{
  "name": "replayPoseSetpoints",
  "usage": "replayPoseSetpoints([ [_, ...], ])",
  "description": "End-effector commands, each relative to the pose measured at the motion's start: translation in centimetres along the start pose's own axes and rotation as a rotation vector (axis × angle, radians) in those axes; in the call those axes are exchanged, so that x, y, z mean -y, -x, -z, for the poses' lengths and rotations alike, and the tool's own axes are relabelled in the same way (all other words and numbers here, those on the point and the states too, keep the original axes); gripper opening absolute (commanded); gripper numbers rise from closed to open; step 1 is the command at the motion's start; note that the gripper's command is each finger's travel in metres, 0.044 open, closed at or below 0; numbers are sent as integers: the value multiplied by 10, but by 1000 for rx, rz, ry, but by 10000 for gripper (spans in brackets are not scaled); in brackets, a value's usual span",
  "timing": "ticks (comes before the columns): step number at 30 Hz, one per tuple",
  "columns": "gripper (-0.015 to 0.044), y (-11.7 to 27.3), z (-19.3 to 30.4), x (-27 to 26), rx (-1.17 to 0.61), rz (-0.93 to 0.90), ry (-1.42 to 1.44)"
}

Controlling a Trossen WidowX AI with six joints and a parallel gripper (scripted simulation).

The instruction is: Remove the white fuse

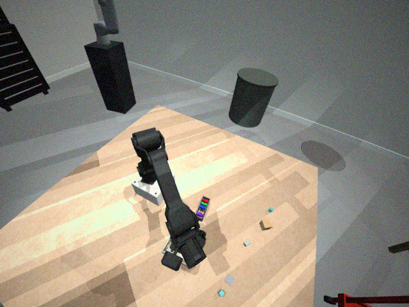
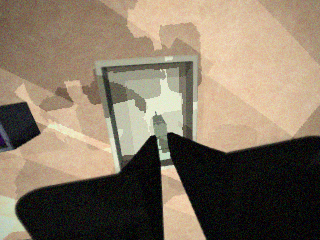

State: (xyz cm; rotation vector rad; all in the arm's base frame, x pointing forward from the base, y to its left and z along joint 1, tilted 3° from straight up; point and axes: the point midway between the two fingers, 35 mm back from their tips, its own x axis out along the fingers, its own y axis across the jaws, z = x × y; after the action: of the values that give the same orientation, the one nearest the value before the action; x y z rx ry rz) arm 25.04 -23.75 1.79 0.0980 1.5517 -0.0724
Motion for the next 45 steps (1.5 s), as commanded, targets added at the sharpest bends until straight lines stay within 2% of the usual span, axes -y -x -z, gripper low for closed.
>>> replayPoseSetpoints([
  [1, 0, -11, 3, -1, -15, -10, 3],
  [20, 0, -28, 4, -2, -15, -10, 3],
  [33, 330, -21, 2, -1, -8, -6, 0],
  [37, 330, 12, 3, -2, -15, -10, 3],
  [45, 330, 12, 3, -2, -15, -10, 3],
])
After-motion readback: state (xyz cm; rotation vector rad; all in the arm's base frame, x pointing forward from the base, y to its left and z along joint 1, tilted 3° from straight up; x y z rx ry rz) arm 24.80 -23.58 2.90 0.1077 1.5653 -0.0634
